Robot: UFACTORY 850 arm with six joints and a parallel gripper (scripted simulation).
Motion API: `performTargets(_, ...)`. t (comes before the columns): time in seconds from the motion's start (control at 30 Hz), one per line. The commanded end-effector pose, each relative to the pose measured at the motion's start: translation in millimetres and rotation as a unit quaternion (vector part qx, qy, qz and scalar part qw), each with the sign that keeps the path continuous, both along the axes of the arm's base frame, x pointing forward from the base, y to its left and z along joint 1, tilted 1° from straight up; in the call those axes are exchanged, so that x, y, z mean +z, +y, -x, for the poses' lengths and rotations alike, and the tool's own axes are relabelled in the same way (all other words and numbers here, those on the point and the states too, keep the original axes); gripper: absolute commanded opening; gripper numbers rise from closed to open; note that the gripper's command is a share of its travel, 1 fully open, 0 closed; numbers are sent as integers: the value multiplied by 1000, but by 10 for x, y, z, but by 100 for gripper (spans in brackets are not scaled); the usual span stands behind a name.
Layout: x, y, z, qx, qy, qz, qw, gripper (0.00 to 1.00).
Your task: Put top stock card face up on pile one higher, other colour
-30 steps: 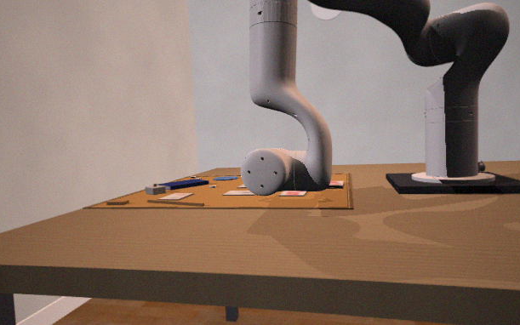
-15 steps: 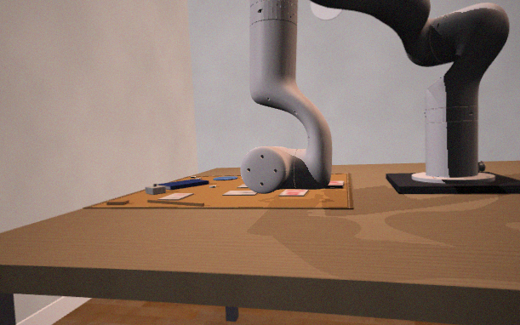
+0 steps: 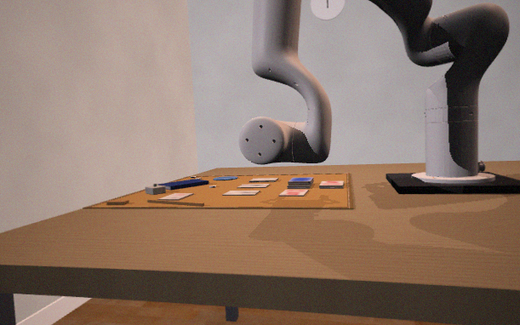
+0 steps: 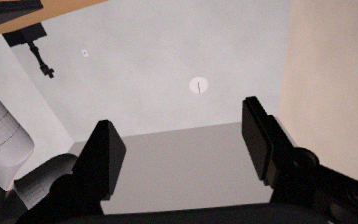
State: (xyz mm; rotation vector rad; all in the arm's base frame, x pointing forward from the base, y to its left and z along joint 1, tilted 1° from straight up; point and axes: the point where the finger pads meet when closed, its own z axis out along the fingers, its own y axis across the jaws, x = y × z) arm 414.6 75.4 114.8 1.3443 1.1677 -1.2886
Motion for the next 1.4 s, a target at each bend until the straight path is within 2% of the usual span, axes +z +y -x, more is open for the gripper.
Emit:
performTargets(0.0,77,1,0,0,0,0,1000,100)
performTargets(0.3,330,4,-1,0,0,0,1000,100)
performTargets(0.67,350,4,-1,0,0,-1,1000,100)
performTargets(0.83,350,2,0,0,-2,-15,1000,100)
performTargets(1.03,350,4,-1,0,-9,-62,998,100)
performTargets(1.1,350,4,-1,0,-9,-62,998,100)
performTargets(1.37,350,3,0,0,-25,-179,983,100)
